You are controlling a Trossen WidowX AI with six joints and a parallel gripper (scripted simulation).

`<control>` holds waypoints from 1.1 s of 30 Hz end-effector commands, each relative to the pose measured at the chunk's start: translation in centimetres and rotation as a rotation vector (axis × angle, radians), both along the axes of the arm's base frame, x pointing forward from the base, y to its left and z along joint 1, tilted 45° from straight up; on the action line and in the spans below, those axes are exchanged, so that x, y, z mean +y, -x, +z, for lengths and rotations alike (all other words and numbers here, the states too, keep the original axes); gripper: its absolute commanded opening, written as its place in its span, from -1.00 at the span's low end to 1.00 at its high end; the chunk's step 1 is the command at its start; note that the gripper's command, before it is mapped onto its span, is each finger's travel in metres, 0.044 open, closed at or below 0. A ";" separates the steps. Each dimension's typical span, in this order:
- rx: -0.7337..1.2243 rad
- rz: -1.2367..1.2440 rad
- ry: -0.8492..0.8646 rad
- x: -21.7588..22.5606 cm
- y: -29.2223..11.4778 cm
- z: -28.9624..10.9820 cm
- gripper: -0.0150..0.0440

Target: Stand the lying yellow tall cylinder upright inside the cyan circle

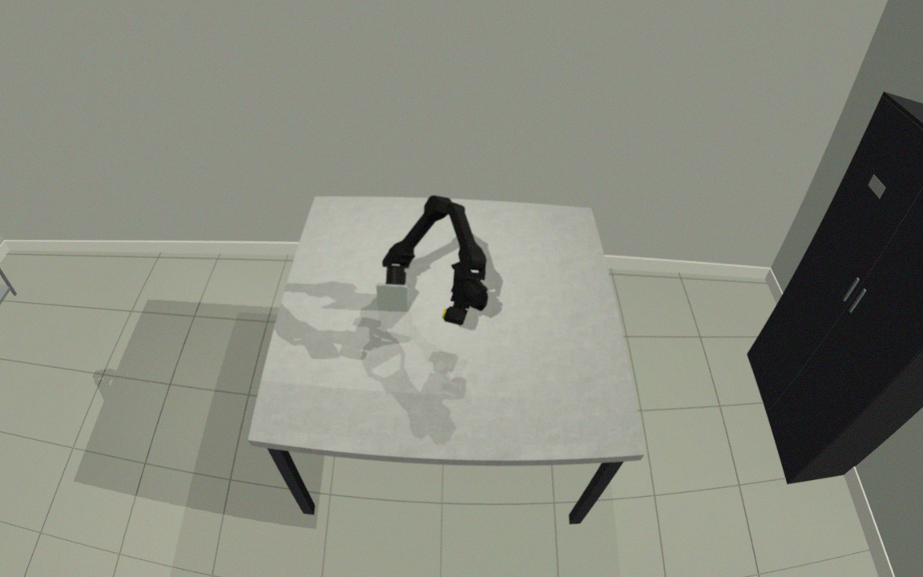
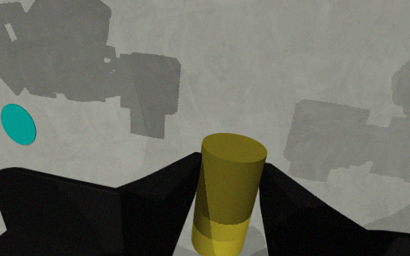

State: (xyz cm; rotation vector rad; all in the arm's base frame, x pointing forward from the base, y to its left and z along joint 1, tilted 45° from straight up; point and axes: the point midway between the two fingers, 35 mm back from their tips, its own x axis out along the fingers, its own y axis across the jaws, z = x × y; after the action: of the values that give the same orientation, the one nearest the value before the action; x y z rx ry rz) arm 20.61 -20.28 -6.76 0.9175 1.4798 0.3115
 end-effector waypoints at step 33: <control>0.033 -0.039 0.033 4.6 -4.4 8.9 -0.14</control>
State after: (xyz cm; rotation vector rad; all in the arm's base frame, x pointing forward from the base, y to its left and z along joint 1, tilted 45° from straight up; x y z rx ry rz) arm 24.80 -16.38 1.19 0.9171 1.4927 0.2506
